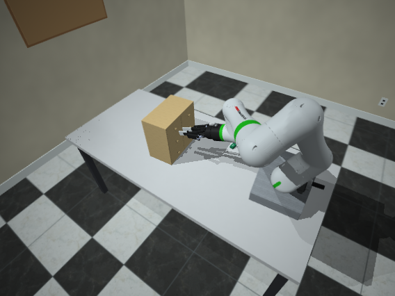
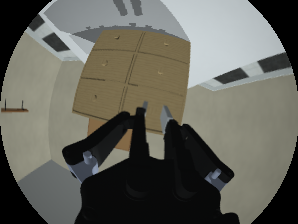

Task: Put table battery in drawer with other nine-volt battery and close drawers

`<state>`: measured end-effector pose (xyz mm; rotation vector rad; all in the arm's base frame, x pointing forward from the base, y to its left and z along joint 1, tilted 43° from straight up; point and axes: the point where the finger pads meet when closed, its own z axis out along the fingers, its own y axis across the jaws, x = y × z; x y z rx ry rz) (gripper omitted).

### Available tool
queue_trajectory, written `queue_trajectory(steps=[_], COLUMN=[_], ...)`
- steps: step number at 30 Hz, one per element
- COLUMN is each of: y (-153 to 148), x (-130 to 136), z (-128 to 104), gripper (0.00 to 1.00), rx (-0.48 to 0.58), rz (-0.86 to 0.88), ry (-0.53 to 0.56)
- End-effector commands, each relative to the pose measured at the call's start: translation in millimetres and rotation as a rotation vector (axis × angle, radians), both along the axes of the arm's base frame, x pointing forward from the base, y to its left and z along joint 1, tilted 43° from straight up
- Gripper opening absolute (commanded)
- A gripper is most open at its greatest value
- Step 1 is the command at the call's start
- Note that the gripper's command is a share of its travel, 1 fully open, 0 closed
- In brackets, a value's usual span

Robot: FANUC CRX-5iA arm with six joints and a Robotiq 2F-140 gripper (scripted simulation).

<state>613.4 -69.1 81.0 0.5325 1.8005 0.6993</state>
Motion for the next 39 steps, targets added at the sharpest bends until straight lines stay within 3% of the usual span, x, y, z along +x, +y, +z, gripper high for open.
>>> queue_trajectory(steps=[1, 39], y=[0.9, 1.5], x=[6.4, 13.7], z=[-1.3, -2.1], gripper=[0.2, 0.2], rx=[0.0, 0.0], rz=[0.0, 0.0], ry=[0.0, 0.0])
